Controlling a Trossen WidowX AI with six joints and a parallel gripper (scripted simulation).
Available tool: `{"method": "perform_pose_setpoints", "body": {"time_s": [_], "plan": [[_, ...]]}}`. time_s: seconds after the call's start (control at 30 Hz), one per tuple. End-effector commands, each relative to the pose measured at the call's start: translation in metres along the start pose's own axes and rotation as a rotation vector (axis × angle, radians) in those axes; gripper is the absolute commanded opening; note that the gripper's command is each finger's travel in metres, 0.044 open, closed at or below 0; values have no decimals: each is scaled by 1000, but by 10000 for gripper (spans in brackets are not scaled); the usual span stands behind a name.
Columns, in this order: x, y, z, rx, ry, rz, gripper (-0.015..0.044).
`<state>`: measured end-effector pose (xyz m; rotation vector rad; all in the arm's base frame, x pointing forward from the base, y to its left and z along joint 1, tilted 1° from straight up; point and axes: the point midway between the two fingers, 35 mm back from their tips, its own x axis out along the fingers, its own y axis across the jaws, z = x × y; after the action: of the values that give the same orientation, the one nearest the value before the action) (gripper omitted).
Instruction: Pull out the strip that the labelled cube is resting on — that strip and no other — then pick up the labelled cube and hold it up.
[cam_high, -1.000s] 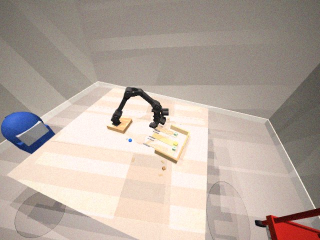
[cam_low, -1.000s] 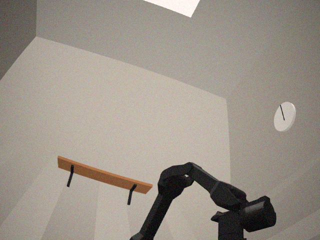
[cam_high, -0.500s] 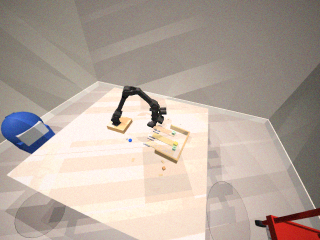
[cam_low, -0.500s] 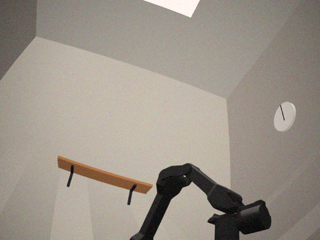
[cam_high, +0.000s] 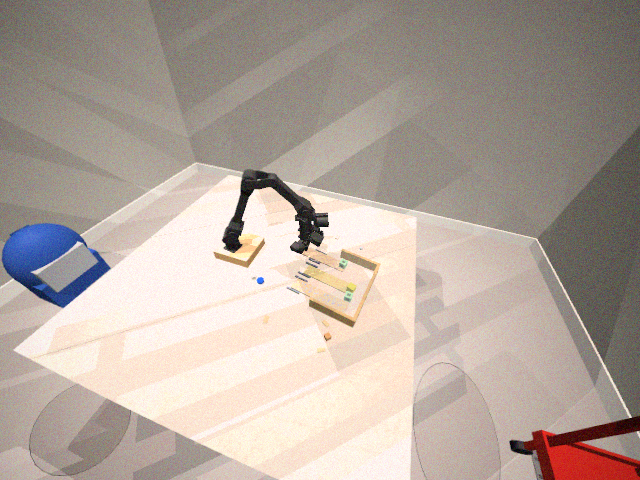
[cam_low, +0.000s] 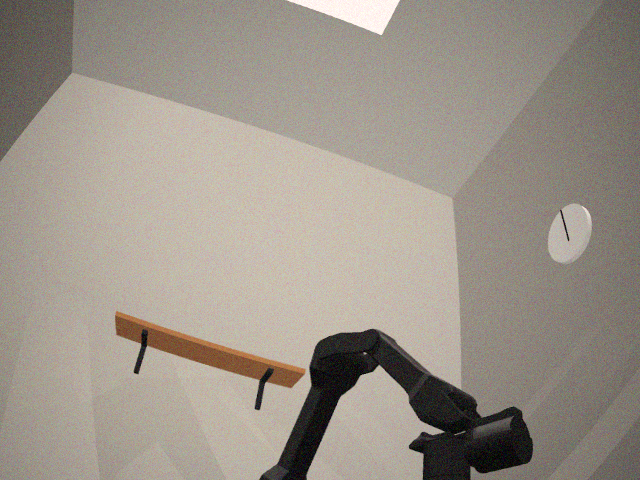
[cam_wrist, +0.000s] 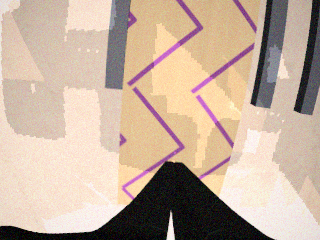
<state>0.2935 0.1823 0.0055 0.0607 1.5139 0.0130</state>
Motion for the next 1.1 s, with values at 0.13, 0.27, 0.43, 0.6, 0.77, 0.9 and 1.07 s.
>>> {"method": "perform_pose_setpoints", "body": {"time_s": [0.13,0.27,0.43,0.6,0.77,0.9,1.07], "plan": [[5,-2,-22,-4,29,-8,0],[5,-2,-28,-4,29,-8,0],[5,-2,-35,-4,30,-8,0],[4,-2,-42,-4,30,-8,0],[4,-2,-49,-4,31,-8,0],[4,-2,-55,-4,31,-8,0],[4,-2,-62,-4,32,-8,0]]}}
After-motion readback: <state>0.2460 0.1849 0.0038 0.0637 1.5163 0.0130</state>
